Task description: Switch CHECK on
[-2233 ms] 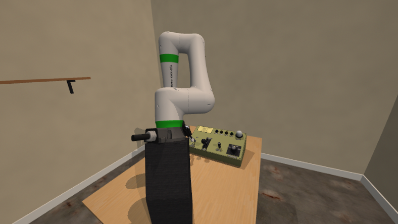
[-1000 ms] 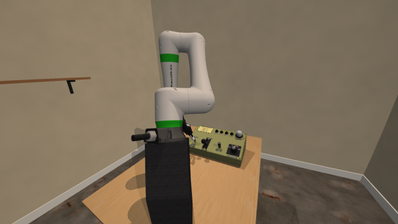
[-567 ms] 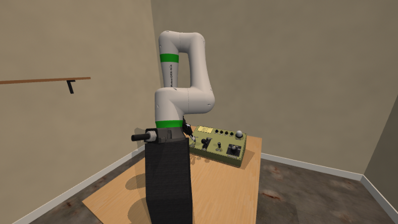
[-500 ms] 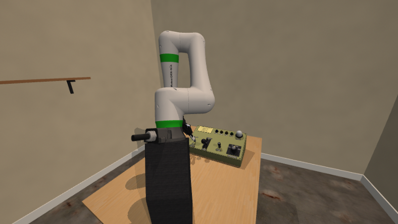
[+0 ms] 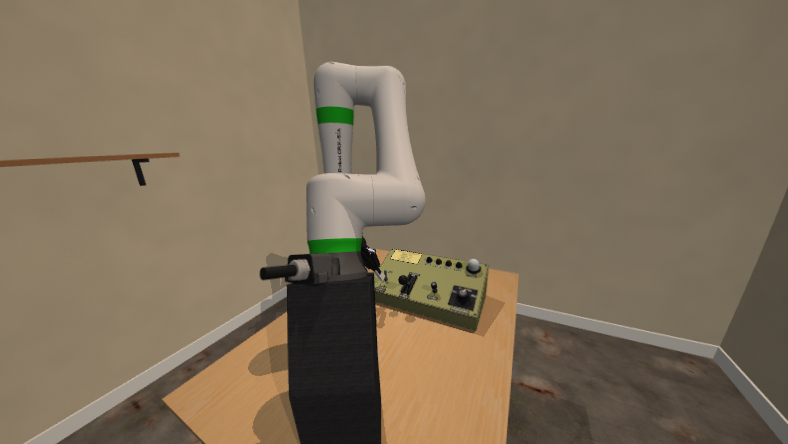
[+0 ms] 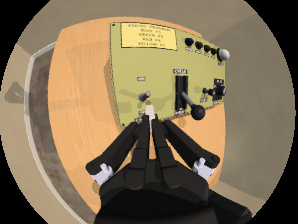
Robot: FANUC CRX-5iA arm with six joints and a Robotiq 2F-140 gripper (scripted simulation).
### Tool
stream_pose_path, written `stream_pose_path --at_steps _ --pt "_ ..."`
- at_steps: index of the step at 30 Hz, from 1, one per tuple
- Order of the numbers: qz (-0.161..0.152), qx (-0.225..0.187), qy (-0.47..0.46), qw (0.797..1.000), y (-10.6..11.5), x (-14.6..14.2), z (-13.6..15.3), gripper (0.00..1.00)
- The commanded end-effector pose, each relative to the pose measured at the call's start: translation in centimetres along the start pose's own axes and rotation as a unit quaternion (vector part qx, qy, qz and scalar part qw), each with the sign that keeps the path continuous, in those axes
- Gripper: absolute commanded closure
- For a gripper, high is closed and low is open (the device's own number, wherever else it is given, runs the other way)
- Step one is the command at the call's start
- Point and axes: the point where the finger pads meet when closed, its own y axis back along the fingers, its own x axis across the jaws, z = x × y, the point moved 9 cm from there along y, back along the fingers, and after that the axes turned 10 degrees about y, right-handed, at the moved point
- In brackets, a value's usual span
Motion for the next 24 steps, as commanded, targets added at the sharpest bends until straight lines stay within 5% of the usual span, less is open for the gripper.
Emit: stream_pose_path --at_steps 1,11,24 --pt "0.0 0.0 0.0 1.0 0.0 0.0 0.0 1.0" --pt "0.0 0.0 0.0 1.0 2.3 0.8 0.1 1.0" --pt "0.0 0.0 0.0 1.0 8.9 3.2 0.6 1.0"
